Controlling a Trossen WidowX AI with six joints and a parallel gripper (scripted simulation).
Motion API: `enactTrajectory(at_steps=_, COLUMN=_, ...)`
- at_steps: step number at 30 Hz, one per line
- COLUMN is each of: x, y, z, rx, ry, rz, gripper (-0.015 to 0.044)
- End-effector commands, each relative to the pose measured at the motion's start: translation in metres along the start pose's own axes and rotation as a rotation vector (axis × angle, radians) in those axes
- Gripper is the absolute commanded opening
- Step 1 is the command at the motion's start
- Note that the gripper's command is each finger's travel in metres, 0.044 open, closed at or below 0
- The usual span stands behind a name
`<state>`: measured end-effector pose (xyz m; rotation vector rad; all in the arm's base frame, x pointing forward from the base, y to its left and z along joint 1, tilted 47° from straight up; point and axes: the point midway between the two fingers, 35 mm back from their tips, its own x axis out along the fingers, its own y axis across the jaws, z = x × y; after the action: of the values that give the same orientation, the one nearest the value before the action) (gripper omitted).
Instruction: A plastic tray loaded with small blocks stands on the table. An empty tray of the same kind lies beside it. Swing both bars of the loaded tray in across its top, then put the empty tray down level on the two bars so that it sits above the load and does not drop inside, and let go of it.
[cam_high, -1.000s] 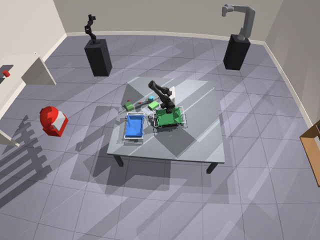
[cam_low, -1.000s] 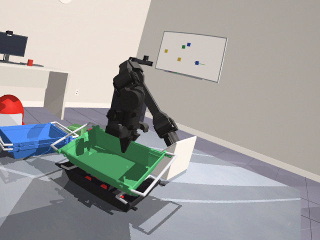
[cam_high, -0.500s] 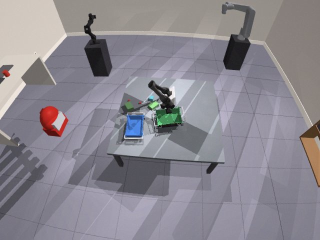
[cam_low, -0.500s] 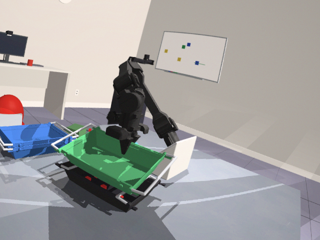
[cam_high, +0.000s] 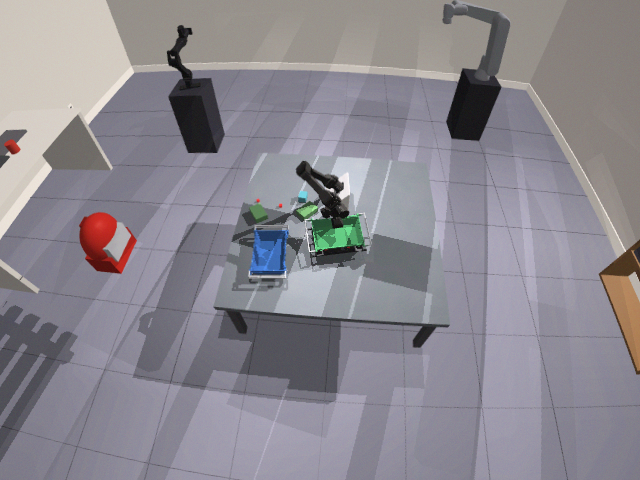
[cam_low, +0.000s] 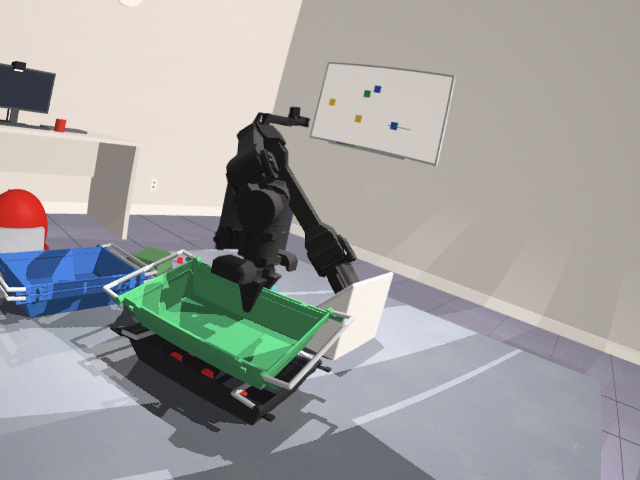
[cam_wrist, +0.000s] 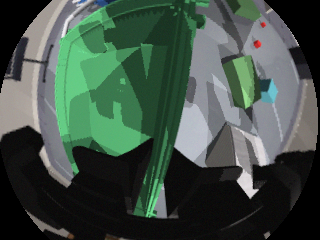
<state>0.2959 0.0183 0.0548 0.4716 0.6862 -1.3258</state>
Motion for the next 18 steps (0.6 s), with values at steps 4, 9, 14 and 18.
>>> enactTrajectory(at_steps=4, x=0.0118, y=-0.0059, z=0.0017, rx=0.0, ry=0.001, rz=-0.018, gripper=0.0)
enactTrajectory(at_steps=9, x=0.0129, y=-0.0063, z=0.0017, rx=0.0, ry=0.001, rz=-0.018, gripper=0.0)
enactTrajectory(at_steps=14, x=0.0129, y=-0.0063, z=0.0017, rx=0.0, ry=0.001, rz=-0.018, gripper=0.0)
enactTrajectory(at_steps=18, x=0.0132, y=-0.0064, z=0.0017, rx=0.0, ry=0.001, rz=-0.018, gripper=0.0)
